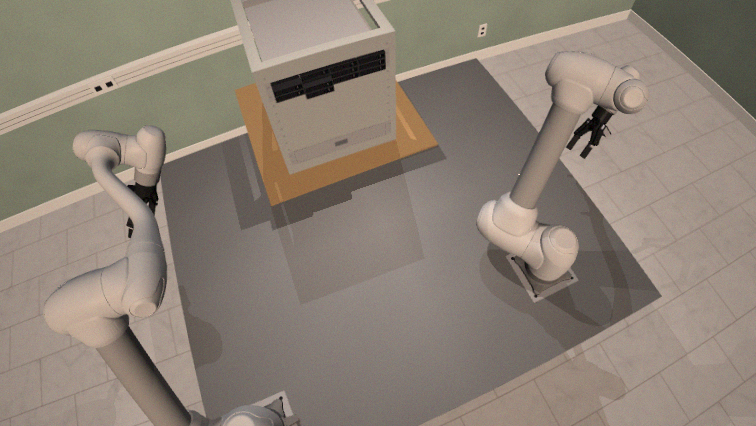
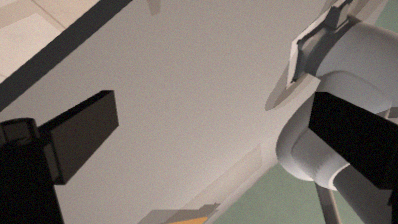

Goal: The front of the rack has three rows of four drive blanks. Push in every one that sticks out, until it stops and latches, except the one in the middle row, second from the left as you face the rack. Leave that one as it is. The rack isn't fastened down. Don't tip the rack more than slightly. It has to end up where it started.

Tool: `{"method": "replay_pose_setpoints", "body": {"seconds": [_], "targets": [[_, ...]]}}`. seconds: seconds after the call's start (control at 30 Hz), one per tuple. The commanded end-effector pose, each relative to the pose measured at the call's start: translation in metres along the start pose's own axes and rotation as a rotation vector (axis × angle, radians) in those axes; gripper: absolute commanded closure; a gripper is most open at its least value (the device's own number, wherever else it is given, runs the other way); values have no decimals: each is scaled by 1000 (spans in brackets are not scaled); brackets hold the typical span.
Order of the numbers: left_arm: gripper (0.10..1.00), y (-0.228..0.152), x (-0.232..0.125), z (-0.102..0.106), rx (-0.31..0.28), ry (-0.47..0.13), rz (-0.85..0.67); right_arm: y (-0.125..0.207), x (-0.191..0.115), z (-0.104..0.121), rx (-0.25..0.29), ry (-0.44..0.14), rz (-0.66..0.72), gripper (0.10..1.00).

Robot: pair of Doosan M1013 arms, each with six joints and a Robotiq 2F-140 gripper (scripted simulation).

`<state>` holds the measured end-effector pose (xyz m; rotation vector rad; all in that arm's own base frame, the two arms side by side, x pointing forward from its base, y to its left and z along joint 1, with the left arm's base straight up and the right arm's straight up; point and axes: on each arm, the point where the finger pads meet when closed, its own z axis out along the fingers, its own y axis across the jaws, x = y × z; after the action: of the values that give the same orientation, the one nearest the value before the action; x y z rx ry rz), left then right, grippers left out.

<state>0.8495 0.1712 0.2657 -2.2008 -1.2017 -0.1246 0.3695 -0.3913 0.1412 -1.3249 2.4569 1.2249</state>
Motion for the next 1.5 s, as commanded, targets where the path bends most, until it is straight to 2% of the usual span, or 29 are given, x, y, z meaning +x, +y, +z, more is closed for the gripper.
{"method": "replay_pose_setpoints", "body": {"seconds": [0.0, 0.4, 0.47, 0.97, 1.03, 1.47], "targets": [[98, -1, 1, -1, -1, 1, -1, 18, 21, 3, 18, -14, -53, 98], [98, -1, 1, -1, -1, 1, -1, 93, 91, 32, 88, -58, -261, 98], [98, -1, 1, -1, -1, 1, -1, 93, 91, 32, 88, -58, -261, 98], [98, -1, 1, -1, -1, 1, -1, 171, 141, 80, 169, -82, -479, 98], [98, -1, 1, -1, -1, 1, -1, 171, 141, 80, 169, -82, -479, 98], [98, -1, 1, -1, -1, 1, -1, 217, 160, 117, 223, -85, -617, 98]]}}
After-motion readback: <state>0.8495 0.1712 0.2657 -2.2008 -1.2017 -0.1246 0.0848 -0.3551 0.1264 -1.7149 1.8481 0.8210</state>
